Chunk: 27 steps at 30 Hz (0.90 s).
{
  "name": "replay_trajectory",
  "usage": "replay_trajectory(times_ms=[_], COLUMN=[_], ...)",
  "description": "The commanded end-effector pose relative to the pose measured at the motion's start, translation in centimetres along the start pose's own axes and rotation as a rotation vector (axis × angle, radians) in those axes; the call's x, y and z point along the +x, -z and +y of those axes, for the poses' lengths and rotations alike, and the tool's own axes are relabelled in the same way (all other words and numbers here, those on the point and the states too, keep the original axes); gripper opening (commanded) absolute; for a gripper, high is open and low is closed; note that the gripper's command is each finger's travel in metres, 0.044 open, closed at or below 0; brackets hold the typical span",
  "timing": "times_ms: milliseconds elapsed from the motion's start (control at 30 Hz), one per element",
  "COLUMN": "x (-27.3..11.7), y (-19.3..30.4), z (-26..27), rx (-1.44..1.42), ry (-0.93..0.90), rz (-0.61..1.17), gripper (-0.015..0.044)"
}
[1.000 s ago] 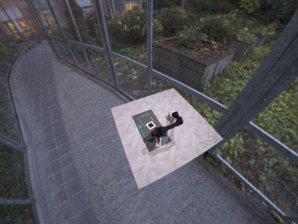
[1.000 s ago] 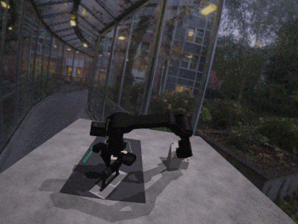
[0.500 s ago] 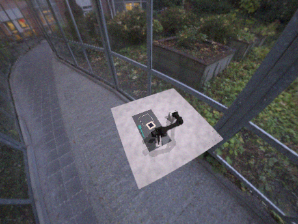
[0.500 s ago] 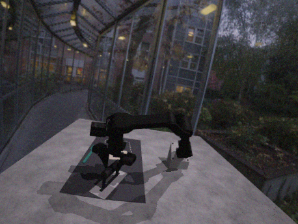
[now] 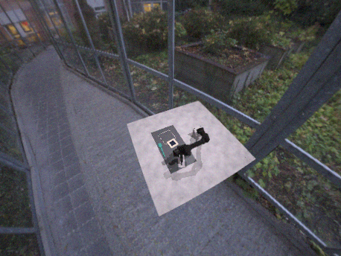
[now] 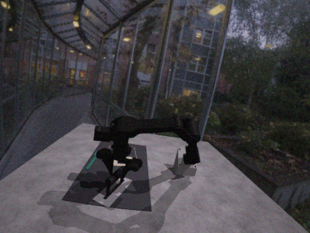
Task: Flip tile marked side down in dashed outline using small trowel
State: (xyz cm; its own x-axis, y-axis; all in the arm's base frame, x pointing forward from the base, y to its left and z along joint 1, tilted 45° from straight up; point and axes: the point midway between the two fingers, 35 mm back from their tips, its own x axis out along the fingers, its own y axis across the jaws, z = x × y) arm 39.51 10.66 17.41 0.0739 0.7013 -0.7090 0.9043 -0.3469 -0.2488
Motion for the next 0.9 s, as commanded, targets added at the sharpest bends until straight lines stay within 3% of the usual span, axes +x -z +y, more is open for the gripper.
replay_trajectory(times_ms=[0,433,867], x=[-2.9,-5.1,-4.2], y=[0.0,-0.2,-0.5], z=[0.0,0.1,-0.4], rx=[-0.002,-0.019,-0.446], ry=[-0.009,-0.023,-0.104], rz=[0.006,0.003,-0.090], gripper=[0.0270,0.0300,0.0300])
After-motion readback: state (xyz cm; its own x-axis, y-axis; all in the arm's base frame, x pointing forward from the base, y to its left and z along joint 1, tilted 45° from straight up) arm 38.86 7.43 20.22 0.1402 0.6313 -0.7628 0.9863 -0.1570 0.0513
